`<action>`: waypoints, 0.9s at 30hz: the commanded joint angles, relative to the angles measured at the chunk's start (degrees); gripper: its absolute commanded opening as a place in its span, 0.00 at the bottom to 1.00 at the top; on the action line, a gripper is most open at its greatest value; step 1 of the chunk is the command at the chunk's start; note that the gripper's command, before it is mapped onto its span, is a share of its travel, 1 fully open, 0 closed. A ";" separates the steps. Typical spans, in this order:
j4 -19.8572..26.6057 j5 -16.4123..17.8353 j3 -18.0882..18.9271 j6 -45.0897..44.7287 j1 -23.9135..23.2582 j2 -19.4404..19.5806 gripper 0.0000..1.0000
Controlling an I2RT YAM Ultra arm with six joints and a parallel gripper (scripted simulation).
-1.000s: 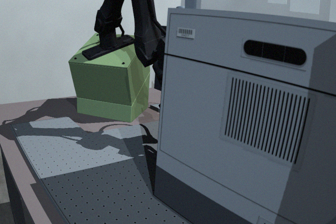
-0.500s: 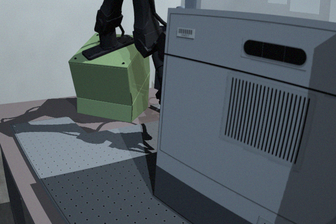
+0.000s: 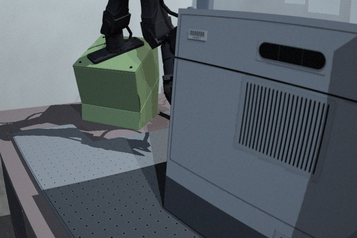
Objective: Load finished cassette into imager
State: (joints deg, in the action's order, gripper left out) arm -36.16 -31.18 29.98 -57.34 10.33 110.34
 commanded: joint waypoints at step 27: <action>47.88 9.49 8.87 58.86 -3.30 -8.03 0.35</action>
State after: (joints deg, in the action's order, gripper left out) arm 5.15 -24.99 35.88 -5.48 7.73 101.47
